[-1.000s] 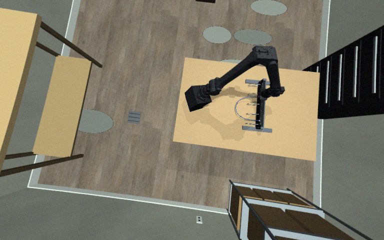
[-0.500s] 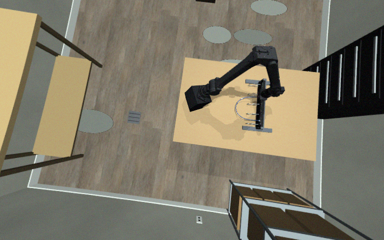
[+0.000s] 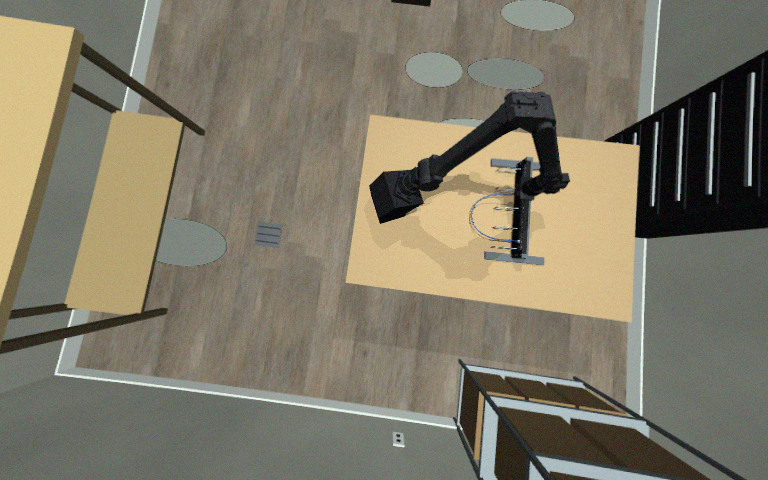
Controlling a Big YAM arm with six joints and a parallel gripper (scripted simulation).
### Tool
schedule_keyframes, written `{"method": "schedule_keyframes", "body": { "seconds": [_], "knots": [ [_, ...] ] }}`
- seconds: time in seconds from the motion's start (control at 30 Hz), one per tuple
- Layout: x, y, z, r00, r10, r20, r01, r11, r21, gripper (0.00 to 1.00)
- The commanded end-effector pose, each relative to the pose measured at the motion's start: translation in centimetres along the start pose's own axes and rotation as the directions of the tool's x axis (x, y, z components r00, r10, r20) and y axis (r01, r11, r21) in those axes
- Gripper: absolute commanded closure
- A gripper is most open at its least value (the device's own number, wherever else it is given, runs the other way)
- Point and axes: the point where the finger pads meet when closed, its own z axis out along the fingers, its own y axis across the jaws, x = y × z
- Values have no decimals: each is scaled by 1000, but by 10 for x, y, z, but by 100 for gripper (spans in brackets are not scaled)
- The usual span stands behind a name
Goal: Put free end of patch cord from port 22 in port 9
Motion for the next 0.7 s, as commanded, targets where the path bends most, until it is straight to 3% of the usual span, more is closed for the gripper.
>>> {"method": "schedule_keyframes", "body": {
  "seconds": [0.0,0.67],
  "knots": [
    [-29,5,-11,999,-1,53,1,1000,-3,100],
    [-32,6,-12,997,-1,72,1,1000,-4,100]
  ]
}}
